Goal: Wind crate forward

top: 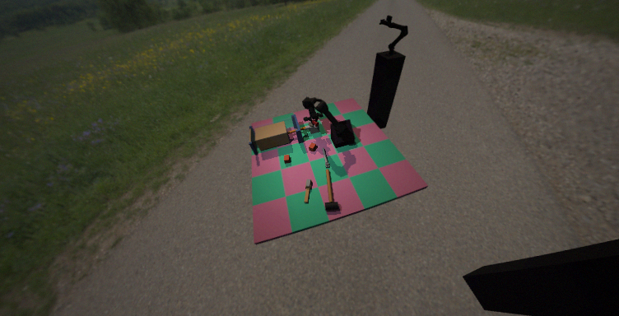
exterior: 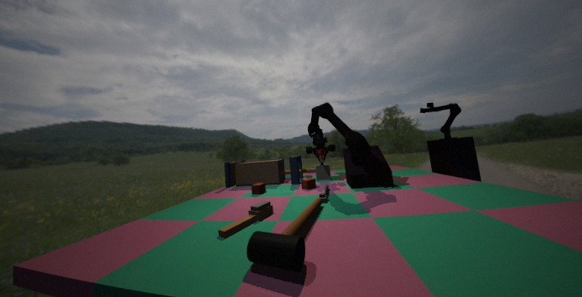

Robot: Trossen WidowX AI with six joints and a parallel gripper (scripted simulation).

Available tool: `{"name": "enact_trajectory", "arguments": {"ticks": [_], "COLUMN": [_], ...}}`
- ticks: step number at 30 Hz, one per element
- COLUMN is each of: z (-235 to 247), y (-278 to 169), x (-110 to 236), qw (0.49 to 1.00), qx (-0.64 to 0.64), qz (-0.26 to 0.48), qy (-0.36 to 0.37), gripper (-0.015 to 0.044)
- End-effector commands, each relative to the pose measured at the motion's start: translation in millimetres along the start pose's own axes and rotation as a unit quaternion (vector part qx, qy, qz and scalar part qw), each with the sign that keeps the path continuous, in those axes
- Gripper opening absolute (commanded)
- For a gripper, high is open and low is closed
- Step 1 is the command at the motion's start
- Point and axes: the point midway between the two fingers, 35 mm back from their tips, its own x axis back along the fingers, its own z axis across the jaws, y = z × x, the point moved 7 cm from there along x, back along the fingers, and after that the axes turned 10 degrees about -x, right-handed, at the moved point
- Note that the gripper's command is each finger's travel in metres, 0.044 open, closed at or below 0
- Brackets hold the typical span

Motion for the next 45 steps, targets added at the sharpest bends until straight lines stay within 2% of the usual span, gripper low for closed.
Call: {"name": "enact_trajectory", "arguments": {"ticks": [1, 45], "z": [-0.4, -1.0], "y": [-0.4, -3.2], "x": [-1.1, -7.6], "qw": [1.000, 1.000], "qx": [-0.002, -0.002], "qz": [-0.001, -0.001], "qy": [-0.002, -0.002], "gripper": [0.0000, 0.0000]}}
